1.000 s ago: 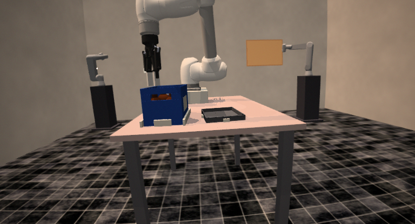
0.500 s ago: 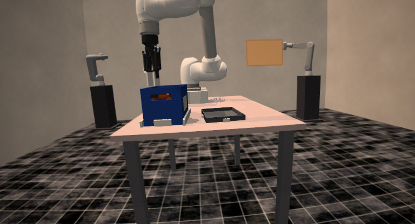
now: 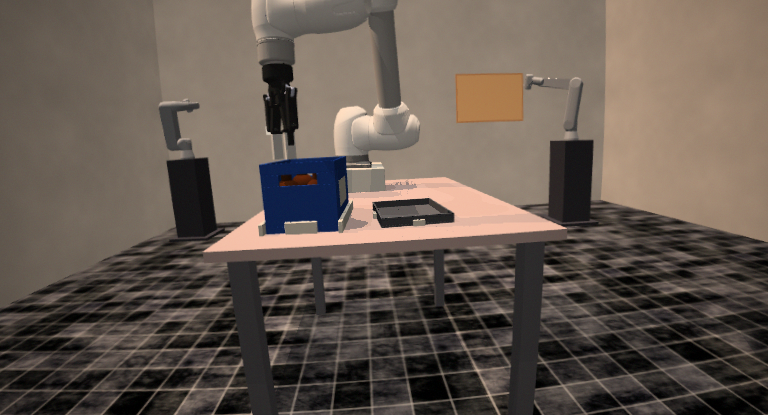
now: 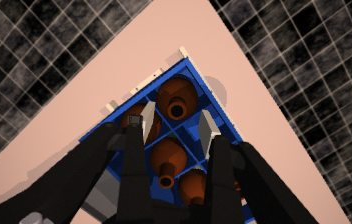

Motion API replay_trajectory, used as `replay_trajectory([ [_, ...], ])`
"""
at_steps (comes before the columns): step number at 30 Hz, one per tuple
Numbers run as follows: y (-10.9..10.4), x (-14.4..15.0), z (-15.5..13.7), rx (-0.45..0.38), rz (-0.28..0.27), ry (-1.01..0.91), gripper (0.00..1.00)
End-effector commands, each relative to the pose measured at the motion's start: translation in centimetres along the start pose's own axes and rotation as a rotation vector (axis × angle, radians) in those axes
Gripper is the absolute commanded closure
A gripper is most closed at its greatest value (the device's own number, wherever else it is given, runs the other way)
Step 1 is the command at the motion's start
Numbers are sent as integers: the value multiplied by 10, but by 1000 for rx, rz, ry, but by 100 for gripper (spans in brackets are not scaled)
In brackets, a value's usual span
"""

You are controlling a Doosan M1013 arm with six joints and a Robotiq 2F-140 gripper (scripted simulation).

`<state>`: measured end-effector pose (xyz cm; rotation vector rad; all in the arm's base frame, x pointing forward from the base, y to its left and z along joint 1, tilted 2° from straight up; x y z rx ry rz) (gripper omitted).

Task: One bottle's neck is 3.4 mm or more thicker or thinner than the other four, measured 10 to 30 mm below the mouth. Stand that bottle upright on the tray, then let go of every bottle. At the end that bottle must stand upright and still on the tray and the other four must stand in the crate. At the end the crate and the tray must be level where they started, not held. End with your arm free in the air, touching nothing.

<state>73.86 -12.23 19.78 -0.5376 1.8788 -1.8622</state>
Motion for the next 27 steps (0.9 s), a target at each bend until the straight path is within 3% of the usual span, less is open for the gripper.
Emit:
replay_trajectory([
  [1,0,0,0,0,0,0,62],
  [27,19,0,0,0,0,0,62],
])
Point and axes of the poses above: the point where the finger pads meet when closed, its own y axis out along the fingers, its own x axis across the jaws, z = x × y, the point moved 7 cm from there along -y, back along the fingers, and after that the axes turned 10 degrees about y, right-handed, at the moved point
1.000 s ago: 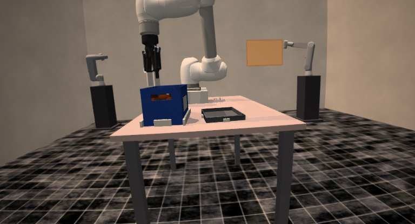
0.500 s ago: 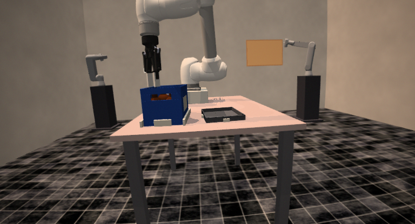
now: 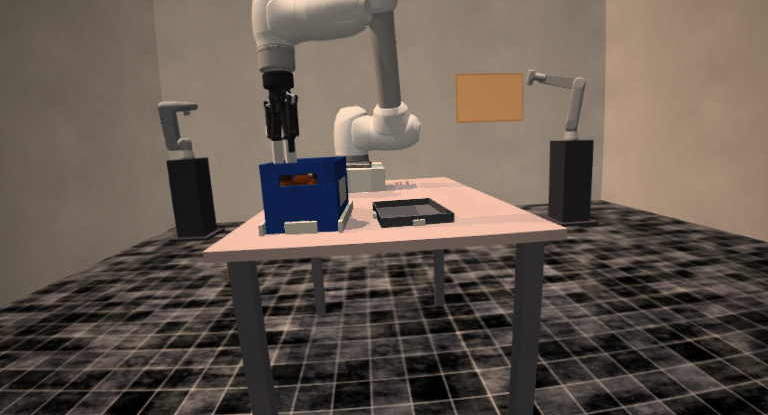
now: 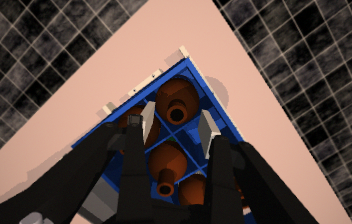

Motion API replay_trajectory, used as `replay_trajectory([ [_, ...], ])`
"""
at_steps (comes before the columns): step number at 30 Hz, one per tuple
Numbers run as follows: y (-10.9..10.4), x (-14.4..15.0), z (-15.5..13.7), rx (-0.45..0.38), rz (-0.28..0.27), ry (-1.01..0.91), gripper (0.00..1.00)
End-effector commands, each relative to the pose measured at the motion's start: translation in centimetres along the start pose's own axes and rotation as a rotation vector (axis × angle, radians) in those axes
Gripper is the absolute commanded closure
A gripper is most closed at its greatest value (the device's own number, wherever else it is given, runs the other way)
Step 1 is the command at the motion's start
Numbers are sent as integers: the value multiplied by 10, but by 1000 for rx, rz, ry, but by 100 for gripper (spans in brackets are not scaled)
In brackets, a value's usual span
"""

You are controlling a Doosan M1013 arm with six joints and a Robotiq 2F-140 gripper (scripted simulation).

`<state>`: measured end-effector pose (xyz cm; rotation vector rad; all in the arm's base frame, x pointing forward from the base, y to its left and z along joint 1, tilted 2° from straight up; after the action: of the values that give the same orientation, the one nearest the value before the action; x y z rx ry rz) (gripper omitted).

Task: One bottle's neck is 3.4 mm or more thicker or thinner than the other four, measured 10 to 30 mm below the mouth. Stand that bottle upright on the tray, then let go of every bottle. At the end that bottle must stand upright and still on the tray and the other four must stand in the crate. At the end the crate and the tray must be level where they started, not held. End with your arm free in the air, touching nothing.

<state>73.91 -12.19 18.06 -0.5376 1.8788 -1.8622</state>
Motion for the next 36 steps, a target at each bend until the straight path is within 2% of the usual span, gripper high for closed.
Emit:
replay_trajectory([
  [1,4,0,0,0,0,0,62],
  [20,21,0,0,0,0,0,62],
  [36,24,0,0,0,0,0,62],
])
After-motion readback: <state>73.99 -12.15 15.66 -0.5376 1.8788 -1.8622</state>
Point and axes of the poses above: the point where the finger pads meet when closed, its own y axis out along the fingers, its own x axis across the jaws, z = x × y, the point moved 7 cm from there along -y, back along the fingers, and after that the axes turned 10 degrees about y, right-handed, at the moved point
